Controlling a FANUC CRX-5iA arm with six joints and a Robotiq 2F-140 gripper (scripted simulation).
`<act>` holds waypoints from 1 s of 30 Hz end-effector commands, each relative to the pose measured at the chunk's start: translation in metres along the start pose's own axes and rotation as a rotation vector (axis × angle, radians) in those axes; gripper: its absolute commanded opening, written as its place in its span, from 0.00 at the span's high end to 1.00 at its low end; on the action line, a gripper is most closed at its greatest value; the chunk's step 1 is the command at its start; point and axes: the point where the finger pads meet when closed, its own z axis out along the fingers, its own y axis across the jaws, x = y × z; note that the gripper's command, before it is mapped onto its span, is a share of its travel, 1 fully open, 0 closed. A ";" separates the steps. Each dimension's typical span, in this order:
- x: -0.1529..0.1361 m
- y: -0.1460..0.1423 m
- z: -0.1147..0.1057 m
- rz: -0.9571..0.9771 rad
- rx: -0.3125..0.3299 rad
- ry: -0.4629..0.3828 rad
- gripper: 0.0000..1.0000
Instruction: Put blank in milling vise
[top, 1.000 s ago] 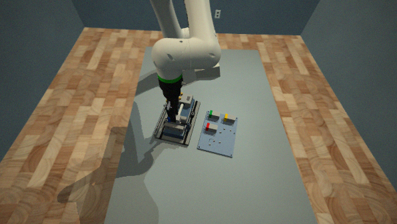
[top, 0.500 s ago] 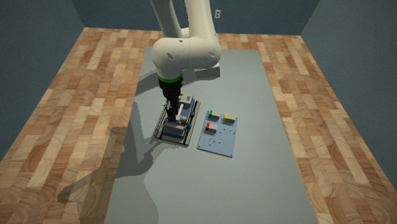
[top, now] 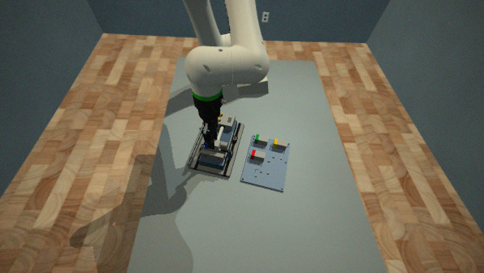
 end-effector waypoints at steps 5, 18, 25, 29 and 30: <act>0.000 -0.001 0.000 0.000 0.002 0.000 0.90; 0.000 -0.001 0.001 0.000 0.002 0.000 0.90; 0.000 -0.001 0.001 0.000 0.002 0.000 0.90; 0.000 -0.001 0.002 0.000 0.002 0.000 0.90; 0.000 -0.001 0.002 0.000 0.002 0.000 0.90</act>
